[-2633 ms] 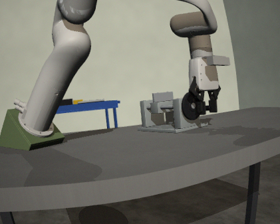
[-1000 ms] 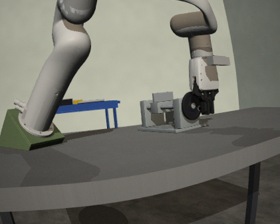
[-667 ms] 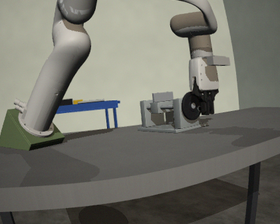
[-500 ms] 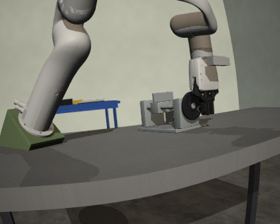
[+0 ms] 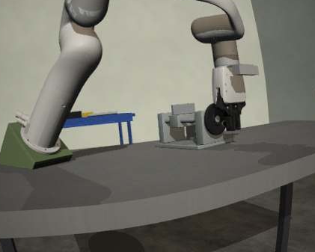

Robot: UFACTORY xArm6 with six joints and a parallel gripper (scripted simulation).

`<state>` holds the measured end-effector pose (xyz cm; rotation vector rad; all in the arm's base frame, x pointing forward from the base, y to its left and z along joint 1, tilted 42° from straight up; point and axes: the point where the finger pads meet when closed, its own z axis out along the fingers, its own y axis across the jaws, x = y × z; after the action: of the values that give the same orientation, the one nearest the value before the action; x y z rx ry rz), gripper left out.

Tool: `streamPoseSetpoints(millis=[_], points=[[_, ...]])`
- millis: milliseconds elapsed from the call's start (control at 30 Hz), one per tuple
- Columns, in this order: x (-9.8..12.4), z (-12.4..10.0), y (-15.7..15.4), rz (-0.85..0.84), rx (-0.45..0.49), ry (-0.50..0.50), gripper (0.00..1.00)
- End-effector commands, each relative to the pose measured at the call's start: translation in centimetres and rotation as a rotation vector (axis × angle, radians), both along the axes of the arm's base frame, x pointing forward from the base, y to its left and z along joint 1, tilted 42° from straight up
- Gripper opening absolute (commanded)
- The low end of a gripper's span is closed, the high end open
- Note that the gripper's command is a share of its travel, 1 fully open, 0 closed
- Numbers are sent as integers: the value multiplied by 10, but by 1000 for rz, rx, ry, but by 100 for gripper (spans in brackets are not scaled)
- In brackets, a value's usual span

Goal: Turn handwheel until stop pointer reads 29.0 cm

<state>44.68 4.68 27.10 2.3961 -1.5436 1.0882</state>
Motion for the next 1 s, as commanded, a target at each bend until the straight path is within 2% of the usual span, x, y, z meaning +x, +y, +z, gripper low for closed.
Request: streamPoseSetpoints(millis=[0,967], points=[[0,-1,-1,0,0,-1,6],[-6,-14,-13,0,0,-1,6]])
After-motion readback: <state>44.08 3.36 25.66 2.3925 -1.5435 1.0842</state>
